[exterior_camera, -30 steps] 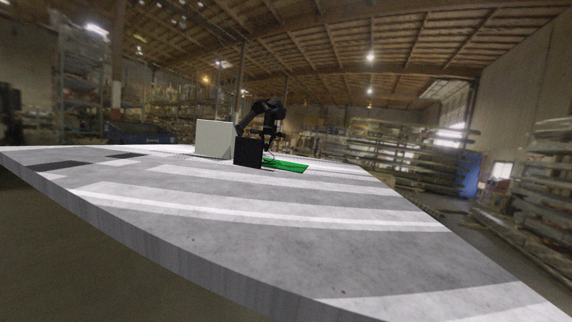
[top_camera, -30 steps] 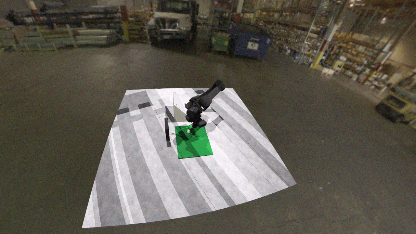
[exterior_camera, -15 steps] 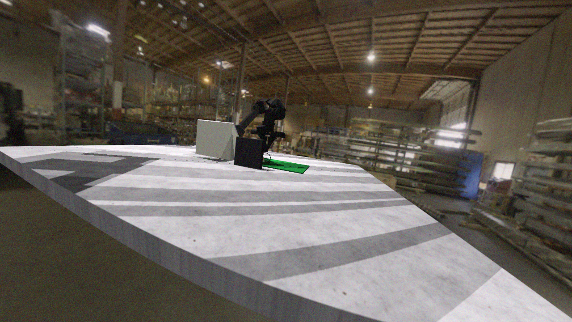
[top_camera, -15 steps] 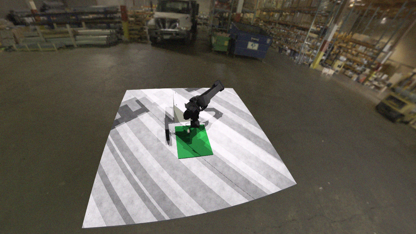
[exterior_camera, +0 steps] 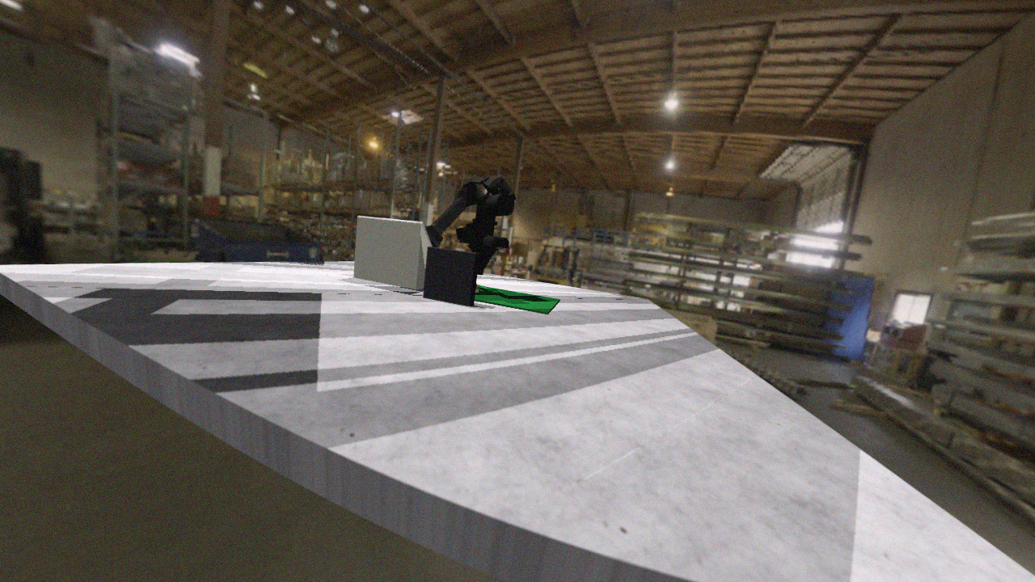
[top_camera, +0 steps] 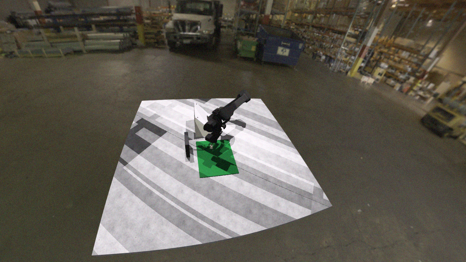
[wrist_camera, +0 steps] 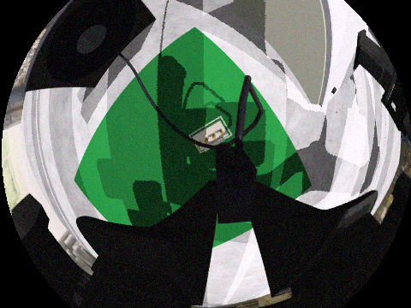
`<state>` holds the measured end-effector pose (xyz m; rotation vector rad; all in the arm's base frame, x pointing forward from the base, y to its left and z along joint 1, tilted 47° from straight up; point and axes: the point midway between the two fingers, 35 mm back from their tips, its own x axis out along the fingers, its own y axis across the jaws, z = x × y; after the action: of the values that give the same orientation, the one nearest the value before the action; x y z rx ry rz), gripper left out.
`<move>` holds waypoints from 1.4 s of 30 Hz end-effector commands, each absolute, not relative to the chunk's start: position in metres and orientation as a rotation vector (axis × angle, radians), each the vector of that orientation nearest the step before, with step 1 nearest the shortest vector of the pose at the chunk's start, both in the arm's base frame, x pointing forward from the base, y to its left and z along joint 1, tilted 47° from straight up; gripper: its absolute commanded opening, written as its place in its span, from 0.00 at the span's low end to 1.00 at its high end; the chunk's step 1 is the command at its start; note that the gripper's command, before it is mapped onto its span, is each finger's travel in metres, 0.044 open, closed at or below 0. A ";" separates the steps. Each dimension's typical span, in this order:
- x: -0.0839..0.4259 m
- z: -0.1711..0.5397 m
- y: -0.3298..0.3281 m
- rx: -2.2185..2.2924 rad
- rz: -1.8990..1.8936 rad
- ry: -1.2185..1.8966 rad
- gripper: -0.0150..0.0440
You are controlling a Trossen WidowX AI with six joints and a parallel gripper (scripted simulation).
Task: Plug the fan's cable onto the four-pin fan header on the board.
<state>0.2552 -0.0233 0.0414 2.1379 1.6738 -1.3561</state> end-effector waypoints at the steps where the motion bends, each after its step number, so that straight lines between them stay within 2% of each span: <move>1: 0.255 0.038 -0.026 2.216 -1.540 1.615 0.25; 28: 0.253 0.022 -0.039 2.510 -2.639 0.982 0.25; 42: 0.258 0.022 -0.042 2.513 -2.669 0.957 0.25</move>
<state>0.2567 -0.0406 0.0223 2.5179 0.9696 -2.6523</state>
